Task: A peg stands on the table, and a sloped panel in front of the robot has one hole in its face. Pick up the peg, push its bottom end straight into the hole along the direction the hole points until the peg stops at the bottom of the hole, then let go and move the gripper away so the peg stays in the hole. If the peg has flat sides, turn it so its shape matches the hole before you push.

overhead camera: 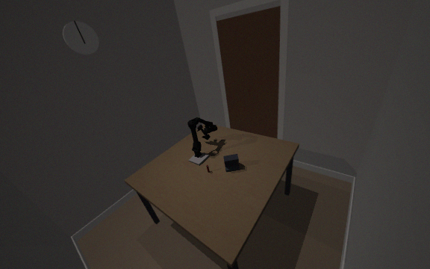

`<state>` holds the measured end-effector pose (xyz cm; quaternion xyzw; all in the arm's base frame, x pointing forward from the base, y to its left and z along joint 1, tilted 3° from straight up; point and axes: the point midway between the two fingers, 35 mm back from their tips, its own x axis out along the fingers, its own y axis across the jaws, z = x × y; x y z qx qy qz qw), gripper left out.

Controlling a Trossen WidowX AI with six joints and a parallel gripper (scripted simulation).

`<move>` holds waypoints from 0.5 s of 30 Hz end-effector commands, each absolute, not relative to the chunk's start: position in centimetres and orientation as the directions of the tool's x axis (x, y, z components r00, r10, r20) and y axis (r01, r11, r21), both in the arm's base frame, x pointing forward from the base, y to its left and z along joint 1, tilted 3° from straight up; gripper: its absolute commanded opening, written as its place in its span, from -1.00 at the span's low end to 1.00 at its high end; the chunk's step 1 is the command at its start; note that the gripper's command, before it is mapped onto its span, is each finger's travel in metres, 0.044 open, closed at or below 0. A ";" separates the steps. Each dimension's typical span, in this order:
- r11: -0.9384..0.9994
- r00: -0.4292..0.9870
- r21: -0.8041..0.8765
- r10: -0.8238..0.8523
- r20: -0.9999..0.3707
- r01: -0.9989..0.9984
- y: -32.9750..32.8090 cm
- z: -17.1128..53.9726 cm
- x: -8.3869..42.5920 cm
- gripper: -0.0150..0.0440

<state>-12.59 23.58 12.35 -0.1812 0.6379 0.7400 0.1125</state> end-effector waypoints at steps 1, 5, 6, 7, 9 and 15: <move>-0.139 -0.897 0.891 -0.036 -0.440 -0.432 24.2 12.0 -11.5 1.00; -0.122 -0.887 0.881 -0.011 -0.462 -0.457 24.6 11.7 -10.5 1.00; -0.120 -0.885 0.879 -0.006 -0.465 -0.461 24.7 11.7 -10.3 1.00; -0.117 -0.883 0.876 0.002 -0.470 -0.467 24.8 11.6 -10.0 1.00; -0.109 -0.876 0.870 0.020 -0.482 -0.481 25.1 11.6 -9.3 1.00; -0.079 -0.851 0.847 0.077 -0.520 -0.525 25.8 11.3 -7.1 1.00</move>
